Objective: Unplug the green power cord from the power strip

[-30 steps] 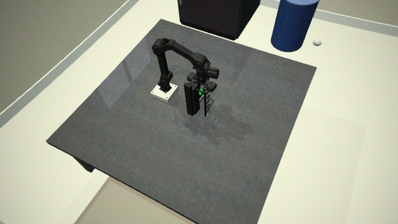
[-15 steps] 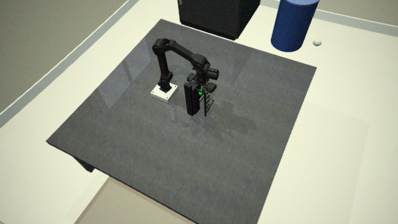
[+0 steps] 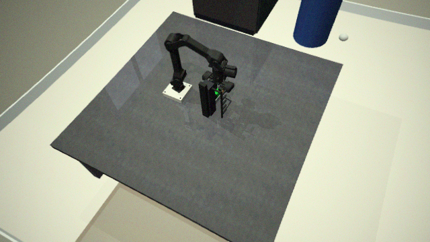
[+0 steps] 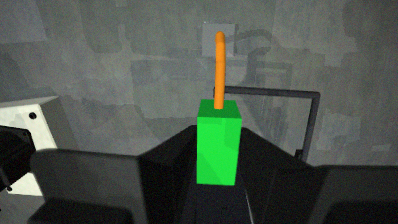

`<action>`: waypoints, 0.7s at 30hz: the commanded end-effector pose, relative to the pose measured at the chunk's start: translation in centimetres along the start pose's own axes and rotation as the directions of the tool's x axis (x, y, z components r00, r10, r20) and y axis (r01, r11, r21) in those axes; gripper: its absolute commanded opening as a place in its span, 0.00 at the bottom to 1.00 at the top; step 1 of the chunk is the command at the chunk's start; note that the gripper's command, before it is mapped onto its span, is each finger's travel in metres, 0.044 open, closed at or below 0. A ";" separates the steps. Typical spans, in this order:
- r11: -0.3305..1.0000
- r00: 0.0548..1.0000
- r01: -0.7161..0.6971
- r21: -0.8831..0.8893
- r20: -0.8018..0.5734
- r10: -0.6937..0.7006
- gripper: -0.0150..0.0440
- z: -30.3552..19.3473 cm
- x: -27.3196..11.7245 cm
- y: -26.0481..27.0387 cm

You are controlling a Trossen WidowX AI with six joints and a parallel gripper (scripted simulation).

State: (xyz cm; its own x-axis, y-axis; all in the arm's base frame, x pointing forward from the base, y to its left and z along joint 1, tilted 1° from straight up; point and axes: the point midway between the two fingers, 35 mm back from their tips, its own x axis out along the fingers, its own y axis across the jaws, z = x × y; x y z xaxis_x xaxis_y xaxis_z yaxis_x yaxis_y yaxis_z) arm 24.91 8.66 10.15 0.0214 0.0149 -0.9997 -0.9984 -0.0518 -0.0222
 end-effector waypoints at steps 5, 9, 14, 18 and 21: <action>1.000 1.000 0.002 -0.005 0.020 -0.002 0.25 1.8 -0.1 -0.2; 1.000 1.000 0.002 -0.005 0.020 -0.002 0.25 2.4 -0.1 -0.2; 1.000 1.000 0.001 -0.006 0.021 -0.001 0.25 3.2 -0.1 -0.1; 1.000 1.000 0.001 -0.006 0.022 -0.001 0.25 3.9 -0.2 -0.1; 1.000 1.000 0.001 -0.006 0.023 0.000 0.25 4.3 -0.2 0.0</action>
State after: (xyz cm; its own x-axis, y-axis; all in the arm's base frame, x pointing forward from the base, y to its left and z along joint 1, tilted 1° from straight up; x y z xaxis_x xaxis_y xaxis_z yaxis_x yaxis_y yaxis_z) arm 24.95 10.15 10.07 0.0200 -0.0285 -0.9994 -0.9996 -0.0199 -0.0194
